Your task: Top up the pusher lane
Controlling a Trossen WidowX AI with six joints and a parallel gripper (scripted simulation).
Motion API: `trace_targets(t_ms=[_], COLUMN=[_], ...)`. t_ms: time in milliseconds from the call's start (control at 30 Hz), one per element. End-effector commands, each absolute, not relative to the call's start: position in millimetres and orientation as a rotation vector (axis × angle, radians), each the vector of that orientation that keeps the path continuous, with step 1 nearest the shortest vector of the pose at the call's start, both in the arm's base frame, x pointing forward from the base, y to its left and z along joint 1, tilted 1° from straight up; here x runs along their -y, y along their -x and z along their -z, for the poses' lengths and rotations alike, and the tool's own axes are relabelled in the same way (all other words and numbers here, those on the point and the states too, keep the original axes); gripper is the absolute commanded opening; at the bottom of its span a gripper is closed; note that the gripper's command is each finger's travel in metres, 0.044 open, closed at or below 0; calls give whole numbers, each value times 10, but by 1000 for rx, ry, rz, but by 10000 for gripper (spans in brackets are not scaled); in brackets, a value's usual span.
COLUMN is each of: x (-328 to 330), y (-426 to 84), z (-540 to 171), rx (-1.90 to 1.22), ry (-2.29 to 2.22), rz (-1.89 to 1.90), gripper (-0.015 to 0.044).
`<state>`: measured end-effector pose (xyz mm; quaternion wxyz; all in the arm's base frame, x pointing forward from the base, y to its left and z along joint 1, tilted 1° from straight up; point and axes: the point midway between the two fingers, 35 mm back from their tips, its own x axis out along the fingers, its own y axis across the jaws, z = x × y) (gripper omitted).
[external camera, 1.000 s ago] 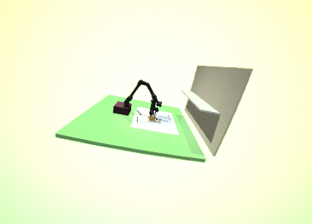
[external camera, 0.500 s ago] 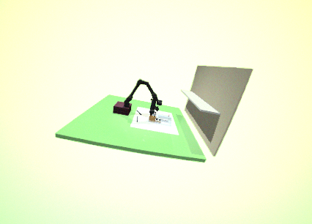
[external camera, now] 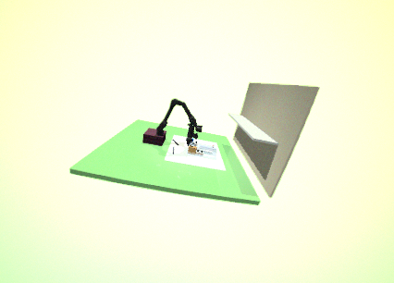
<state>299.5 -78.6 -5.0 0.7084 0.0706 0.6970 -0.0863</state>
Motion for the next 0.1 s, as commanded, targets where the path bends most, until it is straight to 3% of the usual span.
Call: trace_targets(t_ms=[0, 67], x=[759, 744], y=[-2867, -2800], z=[53, 56], rx=[-1547, -1547], ry=[-158, -158], rz=[194, 194], gripper=[309, 309])
